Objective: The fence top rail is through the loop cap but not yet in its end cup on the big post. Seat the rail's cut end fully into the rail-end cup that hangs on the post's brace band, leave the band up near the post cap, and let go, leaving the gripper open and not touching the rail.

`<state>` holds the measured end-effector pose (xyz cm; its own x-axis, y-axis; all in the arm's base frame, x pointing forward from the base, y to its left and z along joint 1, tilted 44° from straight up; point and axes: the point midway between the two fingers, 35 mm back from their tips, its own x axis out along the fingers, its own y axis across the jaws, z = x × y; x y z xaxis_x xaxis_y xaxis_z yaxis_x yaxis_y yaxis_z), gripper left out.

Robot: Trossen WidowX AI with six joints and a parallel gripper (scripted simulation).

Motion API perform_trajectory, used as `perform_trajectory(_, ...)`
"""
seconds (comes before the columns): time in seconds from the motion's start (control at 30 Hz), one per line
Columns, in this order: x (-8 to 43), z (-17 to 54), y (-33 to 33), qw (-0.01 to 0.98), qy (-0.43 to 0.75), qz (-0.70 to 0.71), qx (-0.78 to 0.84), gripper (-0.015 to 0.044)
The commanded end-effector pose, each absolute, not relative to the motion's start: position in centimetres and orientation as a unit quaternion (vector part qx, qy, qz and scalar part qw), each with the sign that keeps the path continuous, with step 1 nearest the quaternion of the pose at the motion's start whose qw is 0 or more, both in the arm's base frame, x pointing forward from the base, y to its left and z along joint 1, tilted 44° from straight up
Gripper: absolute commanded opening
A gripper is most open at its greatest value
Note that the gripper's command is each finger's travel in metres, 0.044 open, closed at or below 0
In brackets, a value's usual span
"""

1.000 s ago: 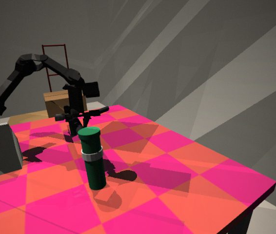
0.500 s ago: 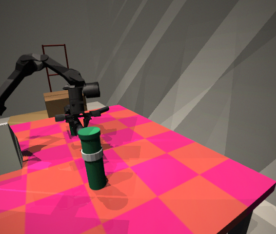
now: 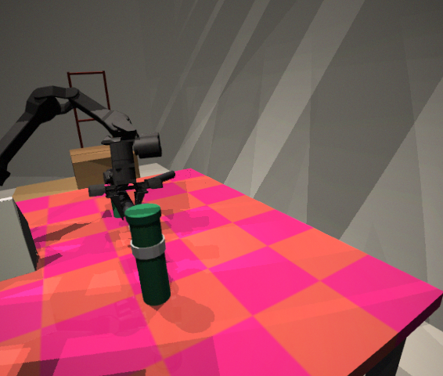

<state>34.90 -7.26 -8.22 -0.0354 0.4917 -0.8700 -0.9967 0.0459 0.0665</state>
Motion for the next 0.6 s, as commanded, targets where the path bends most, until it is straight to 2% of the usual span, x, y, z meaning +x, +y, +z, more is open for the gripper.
perform_trajectory(0.0,35.07,-8.32,-8.29,0.615,0.389,0.6,-0.332,0.0)
perform_trajectory(0.53,34.89,-8.52,-7.53,0.612,0.385,0.608,-0.328,0.0)
perform_trajectory(0.57,34.89,-8.52,-7.53,0.612,0.385,0.608,-0.328,0.0026)
